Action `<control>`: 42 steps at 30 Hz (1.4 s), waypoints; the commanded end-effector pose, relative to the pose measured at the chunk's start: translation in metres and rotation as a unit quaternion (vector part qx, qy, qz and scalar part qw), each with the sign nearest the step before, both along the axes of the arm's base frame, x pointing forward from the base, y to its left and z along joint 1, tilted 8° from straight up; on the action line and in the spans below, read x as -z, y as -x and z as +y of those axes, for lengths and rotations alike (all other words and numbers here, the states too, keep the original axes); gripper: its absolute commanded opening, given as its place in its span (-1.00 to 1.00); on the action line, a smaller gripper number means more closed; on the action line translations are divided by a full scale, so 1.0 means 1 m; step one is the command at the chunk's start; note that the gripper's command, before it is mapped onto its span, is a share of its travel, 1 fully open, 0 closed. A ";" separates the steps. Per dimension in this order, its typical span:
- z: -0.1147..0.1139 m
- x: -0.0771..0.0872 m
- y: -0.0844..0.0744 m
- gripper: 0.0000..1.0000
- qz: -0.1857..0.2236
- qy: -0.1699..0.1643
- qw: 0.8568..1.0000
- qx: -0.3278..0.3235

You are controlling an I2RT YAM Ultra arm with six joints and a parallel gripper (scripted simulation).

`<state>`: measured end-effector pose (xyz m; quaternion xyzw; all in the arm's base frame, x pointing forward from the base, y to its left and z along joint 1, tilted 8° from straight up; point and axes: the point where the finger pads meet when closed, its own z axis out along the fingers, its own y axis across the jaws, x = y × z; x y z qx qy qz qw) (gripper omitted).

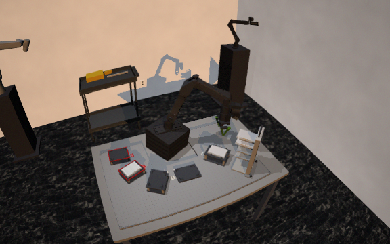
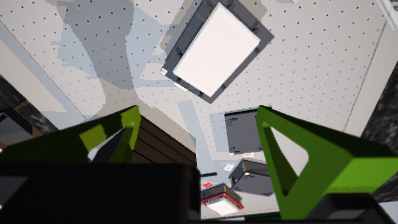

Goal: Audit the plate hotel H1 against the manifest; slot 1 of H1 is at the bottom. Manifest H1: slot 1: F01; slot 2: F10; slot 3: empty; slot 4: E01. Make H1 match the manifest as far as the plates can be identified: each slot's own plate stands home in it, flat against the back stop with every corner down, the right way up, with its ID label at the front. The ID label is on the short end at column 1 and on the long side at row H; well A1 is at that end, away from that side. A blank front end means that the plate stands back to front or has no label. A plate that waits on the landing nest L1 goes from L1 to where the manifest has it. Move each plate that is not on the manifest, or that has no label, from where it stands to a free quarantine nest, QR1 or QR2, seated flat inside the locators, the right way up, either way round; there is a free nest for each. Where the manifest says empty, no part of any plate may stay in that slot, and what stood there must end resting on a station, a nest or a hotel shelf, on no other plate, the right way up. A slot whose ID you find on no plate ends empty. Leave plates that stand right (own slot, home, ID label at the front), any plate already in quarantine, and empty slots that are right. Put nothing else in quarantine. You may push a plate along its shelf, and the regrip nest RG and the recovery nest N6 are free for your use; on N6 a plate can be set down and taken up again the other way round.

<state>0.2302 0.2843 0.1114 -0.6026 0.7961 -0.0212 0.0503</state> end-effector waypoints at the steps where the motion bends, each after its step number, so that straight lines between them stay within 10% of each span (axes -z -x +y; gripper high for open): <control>1: 0.003 -0.010 -0.003 1.00 -0.009 -0.023 0.999 0.029; 29: -0.019 -0.011 -0.021 1.00 0.004 -0.054 0.951 0.306; 42: -0.017 0.026 -0.025 1.00 0.004 -0.054 0.951 0.306</control>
